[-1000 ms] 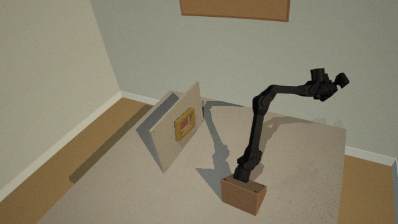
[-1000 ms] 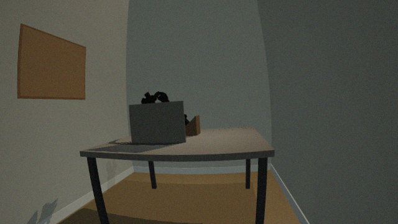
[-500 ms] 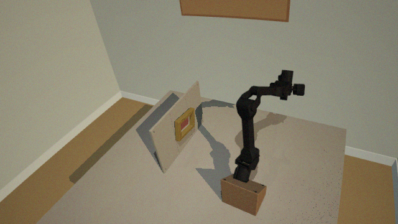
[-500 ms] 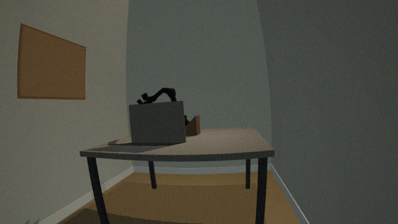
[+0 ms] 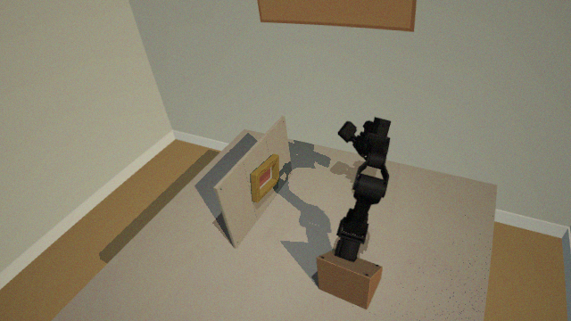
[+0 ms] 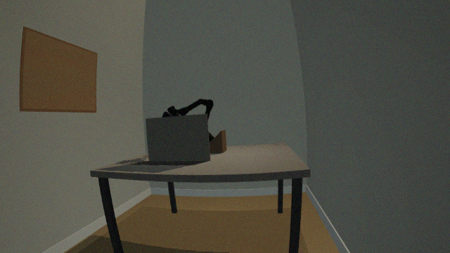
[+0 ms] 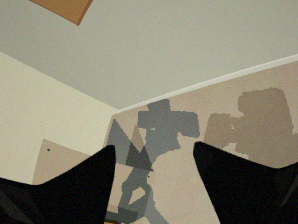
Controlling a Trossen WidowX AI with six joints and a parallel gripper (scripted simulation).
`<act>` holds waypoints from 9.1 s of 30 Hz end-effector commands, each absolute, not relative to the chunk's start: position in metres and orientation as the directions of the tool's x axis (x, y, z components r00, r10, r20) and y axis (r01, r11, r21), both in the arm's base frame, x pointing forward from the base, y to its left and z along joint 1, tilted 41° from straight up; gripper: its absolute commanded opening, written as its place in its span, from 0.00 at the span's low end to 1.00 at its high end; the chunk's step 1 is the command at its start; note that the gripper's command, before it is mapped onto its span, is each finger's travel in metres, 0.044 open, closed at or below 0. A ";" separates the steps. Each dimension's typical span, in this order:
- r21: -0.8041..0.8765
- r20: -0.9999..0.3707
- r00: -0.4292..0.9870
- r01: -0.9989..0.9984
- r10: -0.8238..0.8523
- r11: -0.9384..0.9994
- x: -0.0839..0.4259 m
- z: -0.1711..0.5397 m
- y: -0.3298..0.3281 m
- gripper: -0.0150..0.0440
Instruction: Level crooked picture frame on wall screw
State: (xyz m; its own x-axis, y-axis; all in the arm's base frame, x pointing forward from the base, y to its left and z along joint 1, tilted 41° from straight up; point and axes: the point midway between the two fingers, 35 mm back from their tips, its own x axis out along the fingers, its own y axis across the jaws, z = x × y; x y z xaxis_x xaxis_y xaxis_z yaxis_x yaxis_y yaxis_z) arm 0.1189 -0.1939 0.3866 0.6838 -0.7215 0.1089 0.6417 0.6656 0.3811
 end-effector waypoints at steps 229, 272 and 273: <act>0.839 -0.015 0.998 0.047 -0.064 0.542 0.363 0.210 -0.087 0.69; 0.839 -0.015 0.998 0.047 -0.064 0.542 0.363 0.212 -0.087 0.36; 0.839 -0.015 0.998 0.047 -0.064 0.542 0.363 0.212 -0.087 0.35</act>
State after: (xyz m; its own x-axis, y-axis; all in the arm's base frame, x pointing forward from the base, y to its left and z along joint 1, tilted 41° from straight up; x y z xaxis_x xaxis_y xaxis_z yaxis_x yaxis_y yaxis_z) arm 0.3628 -0.0871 0.2097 0.9979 -0.0622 -0.0198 0.0505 0.5434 0.8379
